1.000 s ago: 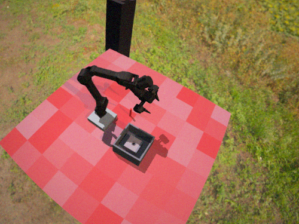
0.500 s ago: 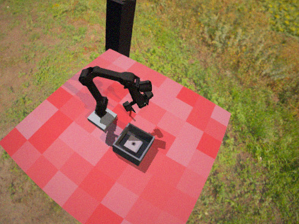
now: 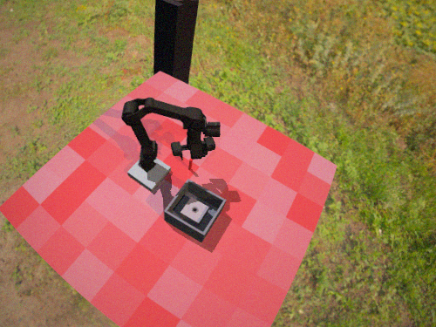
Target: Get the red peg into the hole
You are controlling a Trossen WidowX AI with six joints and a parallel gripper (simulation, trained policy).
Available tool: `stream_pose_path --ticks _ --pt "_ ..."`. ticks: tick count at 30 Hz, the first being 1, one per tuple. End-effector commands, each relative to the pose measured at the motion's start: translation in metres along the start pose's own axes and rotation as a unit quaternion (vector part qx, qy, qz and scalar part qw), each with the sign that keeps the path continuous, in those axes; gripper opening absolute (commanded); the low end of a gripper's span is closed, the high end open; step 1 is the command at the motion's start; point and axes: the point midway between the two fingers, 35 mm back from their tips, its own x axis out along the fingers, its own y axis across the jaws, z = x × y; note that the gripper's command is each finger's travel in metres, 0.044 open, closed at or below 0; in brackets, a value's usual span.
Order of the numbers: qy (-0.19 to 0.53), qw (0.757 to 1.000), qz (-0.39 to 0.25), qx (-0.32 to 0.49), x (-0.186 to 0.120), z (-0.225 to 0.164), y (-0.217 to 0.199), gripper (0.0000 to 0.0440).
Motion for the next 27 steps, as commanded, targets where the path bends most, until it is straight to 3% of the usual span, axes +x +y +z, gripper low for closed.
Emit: stream_pose_path --ticks 1,18,27 --pt "0.003 1.000 -0.024 0.018 0.014 -0.007 -0.003 0.0440" --pt "-0.020 0.999 -0.030 0.023 0.083 -0.011 0.002 0.0428" --pt "-0.014 0.998 -0.057 0.022 0.105 -0.012 -0.005 0.0206"
